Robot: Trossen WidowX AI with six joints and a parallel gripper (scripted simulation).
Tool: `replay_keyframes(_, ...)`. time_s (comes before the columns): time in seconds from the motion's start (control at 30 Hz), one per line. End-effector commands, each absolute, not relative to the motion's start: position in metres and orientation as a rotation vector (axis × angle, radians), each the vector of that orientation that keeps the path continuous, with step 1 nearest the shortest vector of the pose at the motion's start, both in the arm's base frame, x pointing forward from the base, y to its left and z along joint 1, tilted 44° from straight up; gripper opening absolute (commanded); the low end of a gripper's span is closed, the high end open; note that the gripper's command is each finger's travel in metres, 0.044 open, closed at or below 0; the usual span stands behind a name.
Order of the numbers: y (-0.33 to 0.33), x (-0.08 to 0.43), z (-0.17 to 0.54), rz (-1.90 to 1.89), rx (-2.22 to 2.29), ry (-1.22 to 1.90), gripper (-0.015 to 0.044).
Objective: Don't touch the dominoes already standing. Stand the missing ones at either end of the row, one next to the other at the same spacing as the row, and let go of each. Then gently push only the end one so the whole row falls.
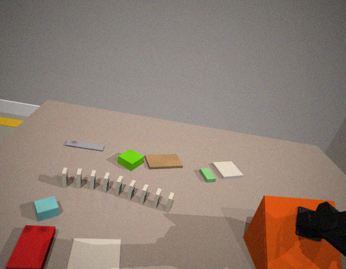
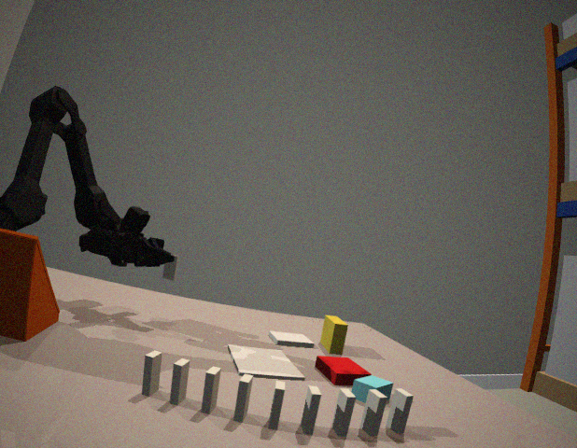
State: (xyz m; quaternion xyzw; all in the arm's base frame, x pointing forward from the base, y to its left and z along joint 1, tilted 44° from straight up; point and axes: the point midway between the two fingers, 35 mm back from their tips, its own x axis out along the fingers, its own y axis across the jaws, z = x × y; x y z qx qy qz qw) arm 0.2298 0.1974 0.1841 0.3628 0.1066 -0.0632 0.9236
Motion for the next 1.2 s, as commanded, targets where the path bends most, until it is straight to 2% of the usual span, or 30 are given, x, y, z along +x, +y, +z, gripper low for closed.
replay_keyframes(0.0, 0.206, 0.23, 0.178, -0.132, 0.752, 0.216, 0.0029)
replay_keyframes(0.8, 0.257, 0.22, 0.118, -0.128, 0.745, 0.217, 0.0029)
replay_keyframes(1.17, 0.258, 0.22, 0.116, -0.128, 0.745, 0.217, 0.0029)
